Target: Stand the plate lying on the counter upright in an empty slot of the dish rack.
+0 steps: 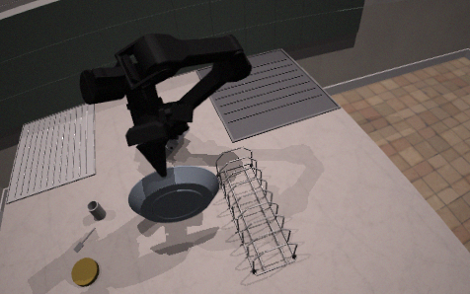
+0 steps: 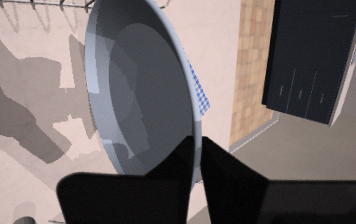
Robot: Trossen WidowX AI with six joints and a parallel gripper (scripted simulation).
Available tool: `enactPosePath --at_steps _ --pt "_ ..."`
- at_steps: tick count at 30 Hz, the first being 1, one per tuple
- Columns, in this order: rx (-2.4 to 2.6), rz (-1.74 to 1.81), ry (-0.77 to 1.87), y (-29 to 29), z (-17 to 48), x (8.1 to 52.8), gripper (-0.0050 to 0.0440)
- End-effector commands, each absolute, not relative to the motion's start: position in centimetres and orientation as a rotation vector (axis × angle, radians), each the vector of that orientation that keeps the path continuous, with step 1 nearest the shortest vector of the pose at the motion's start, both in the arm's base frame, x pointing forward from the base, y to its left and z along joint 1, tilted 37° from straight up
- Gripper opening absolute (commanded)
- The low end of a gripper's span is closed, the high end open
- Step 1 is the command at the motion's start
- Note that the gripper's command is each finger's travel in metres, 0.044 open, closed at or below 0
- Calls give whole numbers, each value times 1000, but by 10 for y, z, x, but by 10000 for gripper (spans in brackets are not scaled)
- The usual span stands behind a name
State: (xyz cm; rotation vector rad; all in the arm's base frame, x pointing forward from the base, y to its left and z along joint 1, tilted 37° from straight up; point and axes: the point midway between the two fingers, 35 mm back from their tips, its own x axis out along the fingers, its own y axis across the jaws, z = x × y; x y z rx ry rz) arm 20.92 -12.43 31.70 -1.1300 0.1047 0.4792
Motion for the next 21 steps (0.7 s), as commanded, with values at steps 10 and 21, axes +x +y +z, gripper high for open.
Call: enactPosePath --at_steps 10,21 --pt "-1147 530 135 -97 326 214 0" --pt "-1160 567 168 -69 334 215 0"
